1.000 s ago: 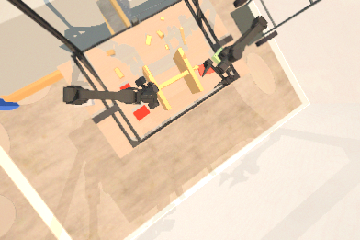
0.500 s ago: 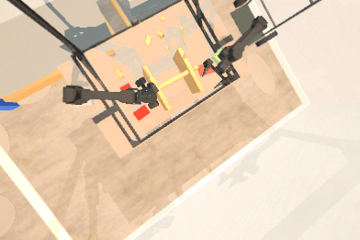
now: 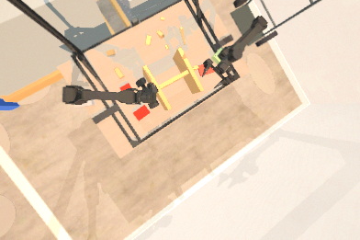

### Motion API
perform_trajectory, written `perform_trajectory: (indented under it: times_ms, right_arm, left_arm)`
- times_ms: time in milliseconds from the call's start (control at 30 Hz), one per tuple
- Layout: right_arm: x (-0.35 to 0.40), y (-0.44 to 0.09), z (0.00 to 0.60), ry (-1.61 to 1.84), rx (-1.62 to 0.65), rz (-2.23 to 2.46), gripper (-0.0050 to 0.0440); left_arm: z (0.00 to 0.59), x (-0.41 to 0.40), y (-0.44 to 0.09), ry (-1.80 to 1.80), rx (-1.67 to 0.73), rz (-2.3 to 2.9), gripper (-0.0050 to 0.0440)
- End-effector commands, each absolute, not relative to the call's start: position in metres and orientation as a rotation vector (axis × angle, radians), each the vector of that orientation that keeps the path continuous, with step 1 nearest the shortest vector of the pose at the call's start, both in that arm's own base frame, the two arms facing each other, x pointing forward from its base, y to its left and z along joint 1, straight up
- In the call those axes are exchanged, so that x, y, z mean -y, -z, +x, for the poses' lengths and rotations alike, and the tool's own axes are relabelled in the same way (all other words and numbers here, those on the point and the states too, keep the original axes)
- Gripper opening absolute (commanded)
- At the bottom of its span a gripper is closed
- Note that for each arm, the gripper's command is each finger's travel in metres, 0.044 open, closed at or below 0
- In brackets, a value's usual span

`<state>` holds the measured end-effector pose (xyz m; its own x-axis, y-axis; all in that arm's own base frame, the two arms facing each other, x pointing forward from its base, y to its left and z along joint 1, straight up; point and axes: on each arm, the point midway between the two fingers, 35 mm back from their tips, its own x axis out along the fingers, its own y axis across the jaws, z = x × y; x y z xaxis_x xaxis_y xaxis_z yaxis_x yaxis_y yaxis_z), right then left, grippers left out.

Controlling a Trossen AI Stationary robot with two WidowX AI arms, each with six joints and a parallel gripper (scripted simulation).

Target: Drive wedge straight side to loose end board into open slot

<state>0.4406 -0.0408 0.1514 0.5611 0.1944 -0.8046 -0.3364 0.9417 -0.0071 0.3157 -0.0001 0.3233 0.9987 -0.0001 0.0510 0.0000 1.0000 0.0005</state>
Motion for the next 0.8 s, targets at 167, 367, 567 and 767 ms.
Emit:
perform_trajectory:
  times_ms: [167,367,567,767]
  right_arm:
    - [0.040,-0.138,0.435,-0.317,-0.955,-0.158,0.0000]
    - [0.040,-0.151,0.441,-0.315,-0.918,-0.168,0.0000]
    - [0.040,-0.151,0.441,-0.315,-0.918,-0.168,0.0000]
    - [0.040,-0.151,0.441,-0.315,-0.918,-0.168,0.0000]
  left_arm:
    - [0.316,0.000,-0.323,-0.001,0.051,0.001,0.0440]
    - [0.316,0.000,-0.323,-0.001,0.051,0.001,0.0440]
    - [0.316,0.000,-0.323,-0.001,0.051,0.001,0.0440]
    - [0.316,0.000,-0.323,-0.001,0.051,0.001,0.0440]
